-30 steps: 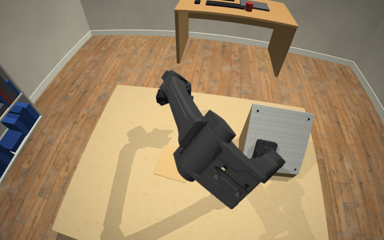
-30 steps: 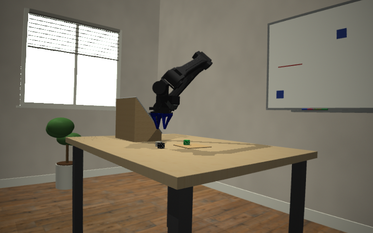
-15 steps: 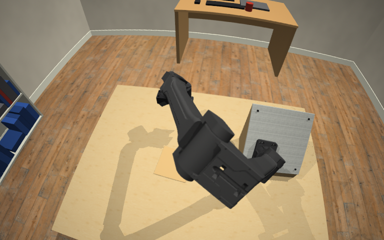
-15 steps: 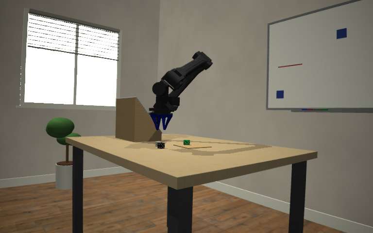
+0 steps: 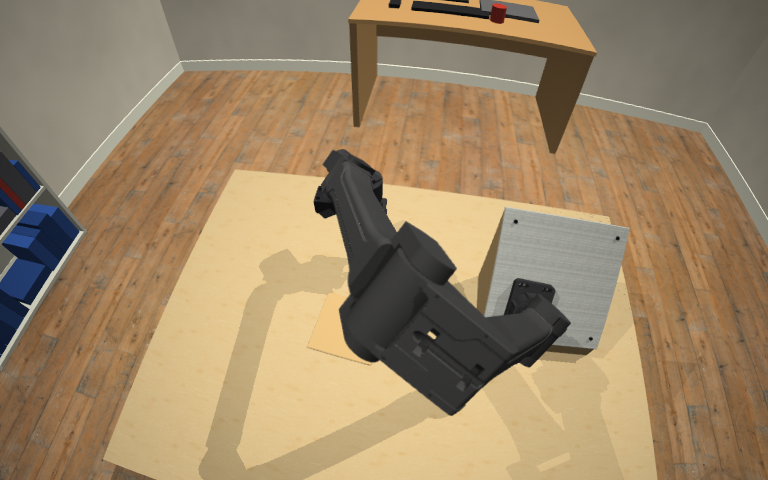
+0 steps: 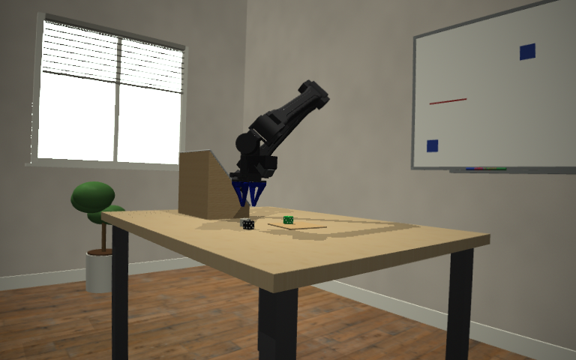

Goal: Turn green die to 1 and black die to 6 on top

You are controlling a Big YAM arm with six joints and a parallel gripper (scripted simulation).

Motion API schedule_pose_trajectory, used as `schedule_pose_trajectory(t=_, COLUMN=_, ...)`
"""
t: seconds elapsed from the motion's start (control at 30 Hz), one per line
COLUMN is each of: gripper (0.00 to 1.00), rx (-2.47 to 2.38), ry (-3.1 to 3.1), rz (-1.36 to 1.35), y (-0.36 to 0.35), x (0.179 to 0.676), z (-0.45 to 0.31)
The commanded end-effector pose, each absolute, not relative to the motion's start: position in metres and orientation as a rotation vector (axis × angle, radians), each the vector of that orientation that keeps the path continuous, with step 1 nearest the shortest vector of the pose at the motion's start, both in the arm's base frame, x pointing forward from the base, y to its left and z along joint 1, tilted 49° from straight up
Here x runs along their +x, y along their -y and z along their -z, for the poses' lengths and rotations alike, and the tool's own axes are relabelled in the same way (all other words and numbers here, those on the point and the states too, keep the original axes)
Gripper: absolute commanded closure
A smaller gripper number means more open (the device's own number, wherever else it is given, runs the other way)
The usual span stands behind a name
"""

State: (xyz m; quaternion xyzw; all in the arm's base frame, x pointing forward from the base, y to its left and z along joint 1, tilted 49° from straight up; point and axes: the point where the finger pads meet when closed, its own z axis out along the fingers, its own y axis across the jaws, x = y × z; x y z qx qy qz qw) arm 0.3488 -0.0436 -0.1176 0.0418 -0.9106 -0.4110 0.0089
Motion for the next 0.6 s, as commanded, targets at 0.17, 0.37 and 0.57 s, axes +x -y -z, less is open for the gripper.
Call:
schedule_pose_trajectory(t=0.17, gripper=0.61, rx=0.124, ry=2.849, rz=1.279, y=0.034, x=0.352, z=0.127)
schedule_pose_trajectory(t=0.37, gripper=0.61, rx=0.135, ry=2.865, rz=1.274, y=0.029, x=0.357, z=0.129)
schedule_pose_trajectory(t=0.57, gripper=0.61, rx=0.133, ry=2.868, rz=1.273, y=0.028, x=0.359, z=0.134)
